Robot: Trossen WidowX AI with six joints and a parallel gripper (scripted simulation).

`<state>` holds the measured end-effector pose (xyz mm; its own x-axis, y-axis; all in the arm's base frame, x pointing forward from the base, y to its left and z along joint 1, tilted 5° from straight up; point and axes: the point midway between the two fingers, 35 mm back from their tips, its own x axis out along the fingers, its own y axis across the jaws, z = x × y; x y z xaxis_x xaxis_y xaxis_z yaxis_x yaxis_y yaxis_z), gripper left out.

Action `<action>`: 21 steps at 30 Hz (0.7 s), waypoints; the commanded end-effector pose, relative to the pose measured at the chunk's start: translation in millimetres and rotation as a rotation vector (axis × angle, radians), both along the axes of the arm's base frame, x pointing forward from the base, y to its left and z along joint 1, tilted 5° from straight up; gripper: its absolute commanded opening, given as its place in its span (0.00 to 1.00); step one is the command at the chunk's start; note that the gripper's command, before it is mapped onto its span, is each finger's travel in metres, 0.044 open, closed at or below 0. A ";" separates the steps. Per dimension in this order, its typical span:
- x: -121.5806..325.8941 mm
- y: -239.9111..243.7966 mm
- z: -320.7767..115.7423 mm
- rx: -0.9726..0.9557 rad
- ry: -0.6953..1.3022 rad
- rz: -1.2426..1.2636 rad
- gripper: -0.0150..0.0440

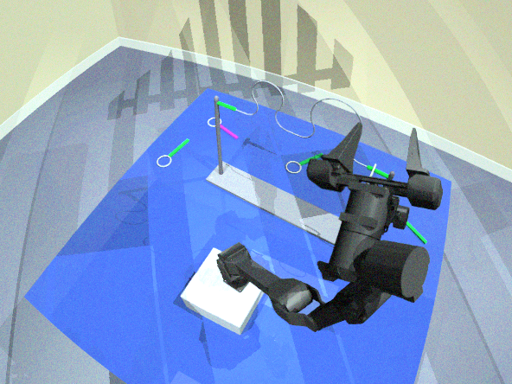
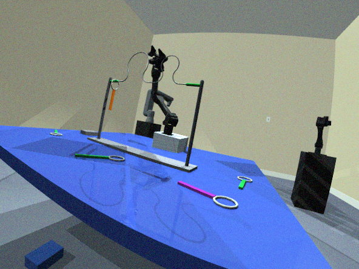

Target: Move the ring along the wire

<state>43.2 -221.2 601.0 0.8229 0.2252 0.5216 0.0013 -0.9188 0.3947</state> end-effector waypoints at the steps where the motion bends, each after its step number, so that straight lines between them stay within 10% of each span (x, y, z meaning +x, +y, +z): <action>1: -0.5 0.6 0.5 -0.002 -0.001 -0.003 0.89; 9: -24.3 47.8 30.1 -0.177 -0.085 -0.195 0.53; 21: -10.1 149.9 69.4 -0.567 -0.185 -0.577 0.53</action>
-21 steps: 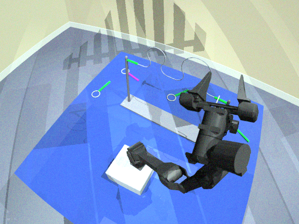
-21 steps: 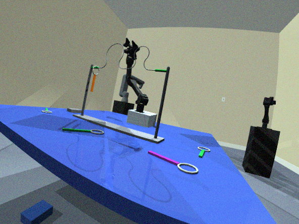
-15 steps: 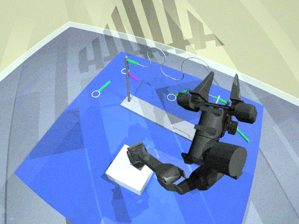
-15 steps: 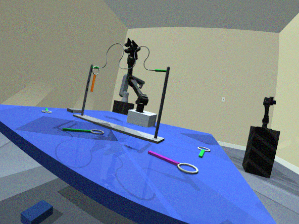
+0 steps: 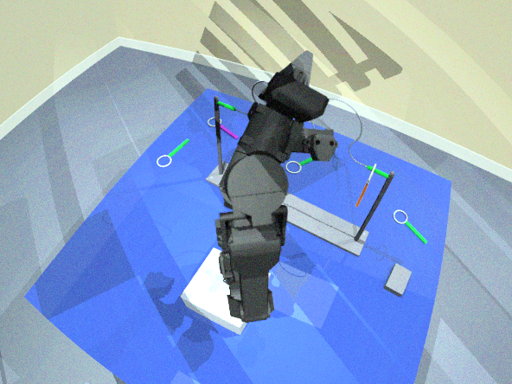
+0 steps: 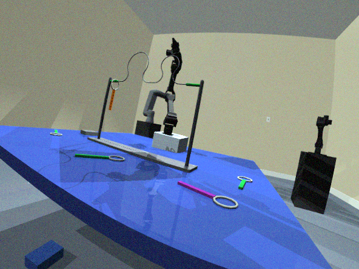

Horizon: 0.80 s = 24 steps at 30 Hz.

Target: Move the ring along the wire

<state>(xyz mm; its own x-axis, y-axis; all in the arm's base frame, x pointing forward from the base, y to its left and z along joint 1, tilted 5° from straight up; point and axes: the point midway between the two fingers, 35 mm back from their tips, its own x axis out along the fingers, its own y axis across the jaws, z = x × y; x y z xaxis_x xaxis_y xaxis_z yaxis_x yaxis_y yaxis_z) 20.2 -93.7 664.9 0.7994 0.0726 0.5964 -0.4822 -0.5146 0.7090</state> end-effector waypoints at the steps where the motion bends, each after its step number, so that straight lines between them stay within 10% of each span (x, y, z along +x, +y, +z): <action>1: 17.4 29.9 7.3 -0.116 -0.008 -0.106 0.53; 24: 167.8 91.6 -7.1 -0.766 0.023 -0.732 0.53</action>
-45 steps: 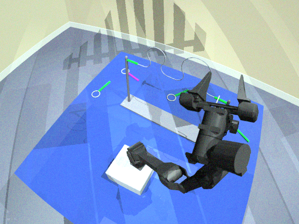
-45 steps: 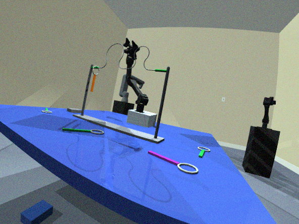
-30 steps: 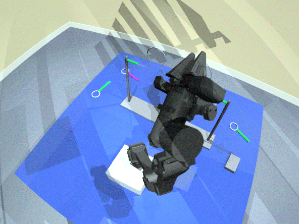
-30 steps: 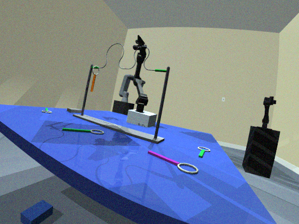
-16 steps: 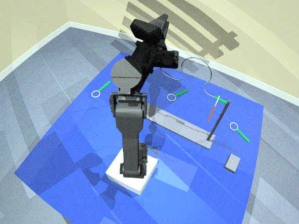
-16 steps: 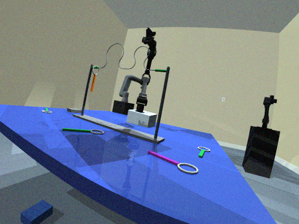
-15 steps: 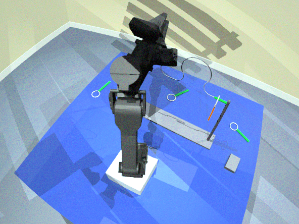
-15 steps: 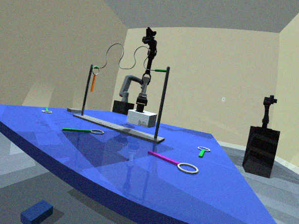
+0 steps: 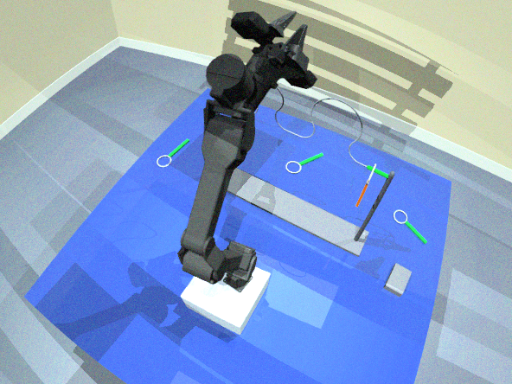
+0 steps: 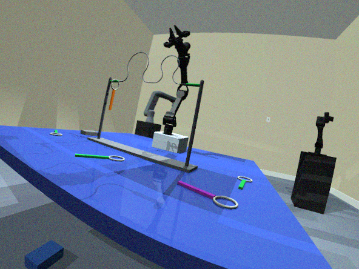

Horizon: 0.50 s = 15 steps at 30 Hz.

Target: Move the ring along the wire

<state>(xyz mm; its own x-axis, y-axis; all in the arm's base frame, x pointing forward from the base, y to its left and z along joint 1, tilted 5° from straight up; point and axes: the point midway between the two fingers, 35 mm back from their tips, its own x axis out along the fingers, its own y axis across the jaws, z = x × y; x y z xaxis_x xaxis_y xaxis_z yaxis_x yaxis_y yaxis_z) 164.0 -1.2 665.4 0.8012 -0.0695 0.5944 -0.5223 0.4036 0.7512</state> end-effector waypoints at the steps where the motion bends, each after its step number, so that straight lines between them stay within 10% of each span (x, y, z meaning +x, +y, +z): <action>1: 31.4 -2.5 -10.2 -0.092 0.031 -0.089 0.53; 15: 131.0 -74.4 -71.5 -0.492 0.170 -0.494 0.53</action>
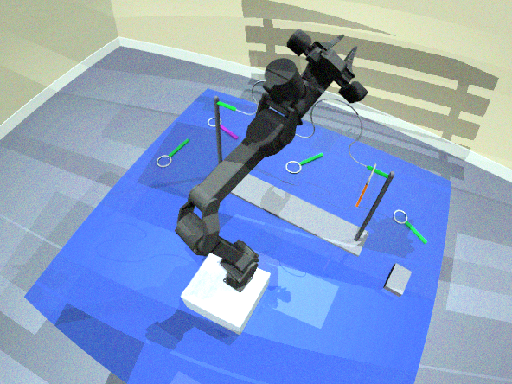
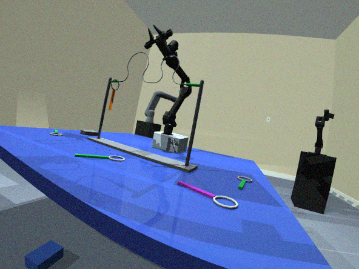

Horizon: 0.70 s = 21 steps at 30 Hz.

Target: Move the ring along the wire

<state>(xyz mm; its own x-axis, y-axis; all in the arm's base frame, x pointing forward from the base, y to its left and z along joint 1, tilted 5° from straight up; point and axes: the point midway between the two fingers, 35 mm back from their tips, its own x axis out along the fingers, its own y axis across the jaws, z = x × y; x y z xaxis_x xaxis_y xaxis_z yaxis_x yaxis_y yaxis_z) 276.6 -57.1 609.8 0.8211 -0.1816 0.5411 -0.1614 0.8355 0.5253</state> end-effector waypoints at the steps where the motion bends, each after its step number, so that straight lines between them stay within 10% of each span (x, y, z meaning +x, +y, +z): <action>1: 23.5 -26.6 -21.6 -0.091 0.054 -0.097 0.53; 21: 67.3 -202.0 -192.7 -0.576 0.404 -0.457 0.53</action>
<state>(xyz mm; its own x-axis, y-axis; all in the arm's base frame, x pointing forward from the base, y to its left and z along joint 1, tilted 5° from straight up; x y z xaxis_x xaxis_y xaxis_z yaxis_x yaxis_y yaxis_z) 340.1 -239.9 448.8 0.8672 -0.3303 0.3726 0.3575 0.9339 -0.0043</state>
